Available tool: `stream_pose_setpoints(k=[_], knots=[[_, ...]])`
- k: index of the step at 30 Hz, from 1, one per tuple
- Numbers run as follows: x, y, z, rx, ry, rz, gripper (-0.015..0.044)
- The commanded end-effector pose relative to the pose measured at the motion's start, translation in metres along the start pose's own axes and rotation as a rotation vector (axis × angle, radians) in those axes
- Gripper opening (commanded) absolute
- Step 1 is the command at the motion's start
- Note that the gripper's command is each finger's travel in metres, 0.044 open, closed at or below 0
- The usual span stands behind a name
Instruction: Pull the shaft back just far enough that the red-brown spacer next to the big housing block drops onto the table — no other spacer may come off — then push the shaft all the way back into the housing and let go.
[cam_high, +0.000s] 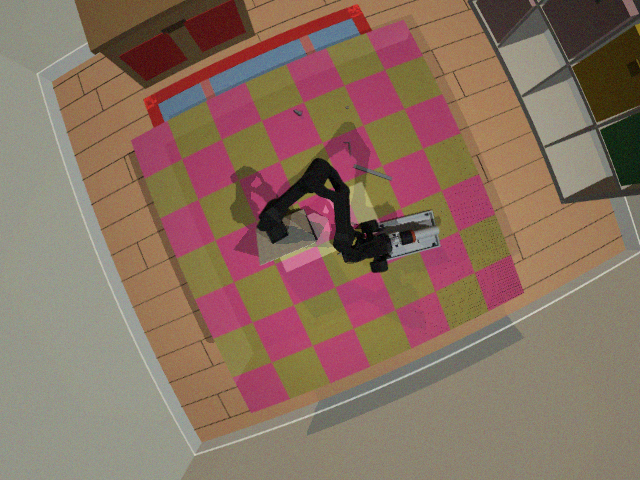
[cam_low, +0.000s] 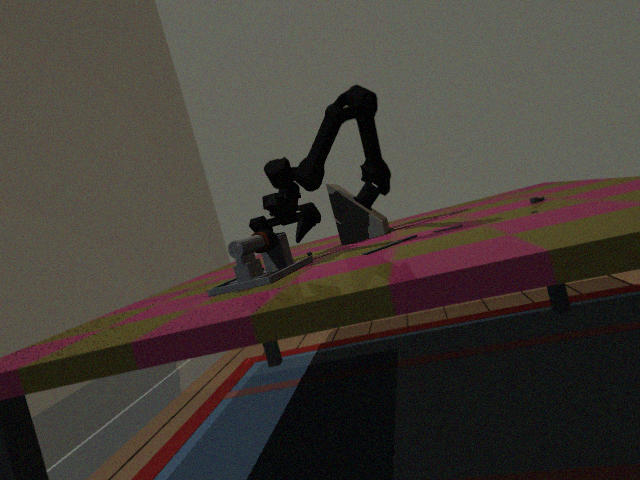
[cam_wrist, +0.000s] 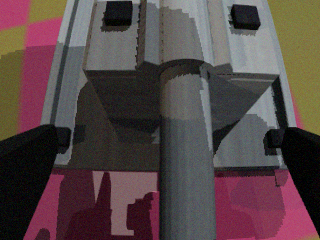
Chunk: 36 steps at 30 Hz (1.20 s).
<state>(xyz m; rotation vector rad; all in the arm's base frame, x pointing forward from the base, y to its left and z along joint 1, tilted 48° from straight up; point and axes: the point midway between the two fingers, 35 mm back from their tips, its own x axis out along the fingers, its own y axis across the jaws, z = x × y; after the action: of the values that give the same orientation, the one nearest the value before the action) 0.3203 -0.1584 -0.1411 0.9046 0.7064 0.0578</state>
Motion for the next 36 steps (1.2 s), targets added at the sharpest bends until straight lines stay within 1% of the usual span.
stream_pose_setpoints(k=[1,28,36], knots=[[0.0015,-0.0008,0.0030,-0.003,-0.006,-0.003,0.0440],[0.0020,-0.0025,0.0049,-0.003,-0.006,-0.003,0.0440],[0.0015,-0.0011,0.0023,-0.002,-0.003,0.000,0.0230]])
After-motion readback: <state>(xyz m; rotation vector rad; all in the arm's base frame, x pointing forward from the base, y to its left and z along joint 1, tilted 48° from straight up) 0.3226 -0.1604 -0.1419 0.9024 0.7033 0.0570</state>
